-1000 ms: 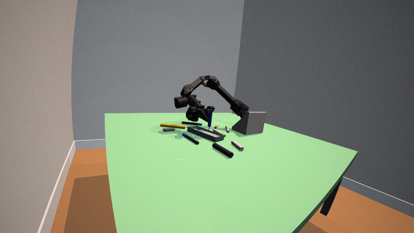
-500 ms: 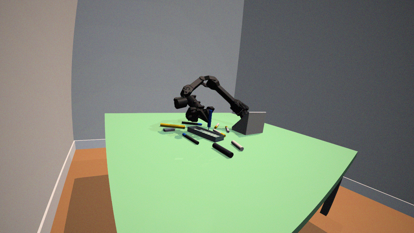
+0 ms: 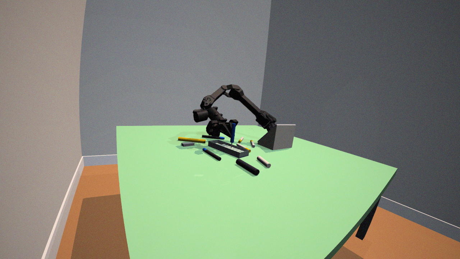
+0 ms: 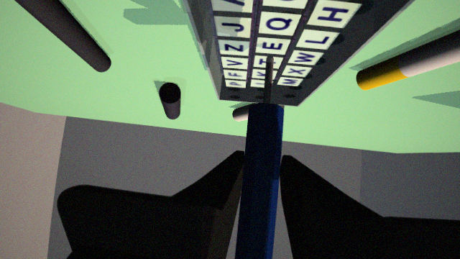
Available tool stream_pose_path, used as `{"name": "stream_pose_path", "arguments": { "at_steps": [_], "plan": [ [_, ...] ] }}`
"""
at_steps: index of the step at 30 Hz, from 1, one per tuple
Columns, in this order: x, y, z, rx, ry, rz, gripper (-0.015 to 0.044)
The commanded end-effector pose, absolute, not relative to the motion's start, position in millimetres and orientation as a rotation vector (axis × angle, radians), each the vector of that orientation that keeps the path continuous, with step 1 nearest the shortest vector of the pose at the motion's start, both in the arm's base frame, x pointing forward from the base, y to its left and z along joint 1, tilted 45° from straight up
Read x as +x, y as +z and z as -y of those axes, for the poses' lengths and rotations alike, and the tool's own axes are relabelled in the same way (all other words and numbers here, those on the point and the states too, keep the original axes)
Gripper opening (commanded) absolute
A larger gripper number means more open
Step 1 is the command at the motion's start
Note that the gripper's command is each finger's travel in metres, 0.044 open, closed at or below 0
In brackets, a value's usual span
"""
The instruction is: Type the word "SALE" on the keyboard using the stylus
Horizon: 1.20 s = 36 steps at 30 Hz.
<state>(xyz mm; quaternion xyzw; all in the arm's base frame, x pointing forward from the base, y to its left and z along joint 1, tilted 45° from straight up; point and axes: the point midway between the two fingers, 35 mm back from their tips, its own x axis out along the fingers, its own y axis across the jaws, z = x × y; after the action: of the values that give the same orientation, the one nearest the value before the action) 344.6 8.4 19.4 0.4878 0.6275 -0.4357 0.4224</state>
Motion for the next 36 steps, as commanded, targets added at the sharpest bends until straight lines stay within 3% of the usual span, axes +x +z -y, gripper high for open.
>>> {"name": "stream_pose_path", "arguments": {
  "at_steps": [1, 36],
  "plan": [
    [345, 18, -7, 1.215, -1.088, -1.57, 0.0081],
    [344, 21, -11, 1.216, -1.088, -1.571, 0.0081]
  ]
}}
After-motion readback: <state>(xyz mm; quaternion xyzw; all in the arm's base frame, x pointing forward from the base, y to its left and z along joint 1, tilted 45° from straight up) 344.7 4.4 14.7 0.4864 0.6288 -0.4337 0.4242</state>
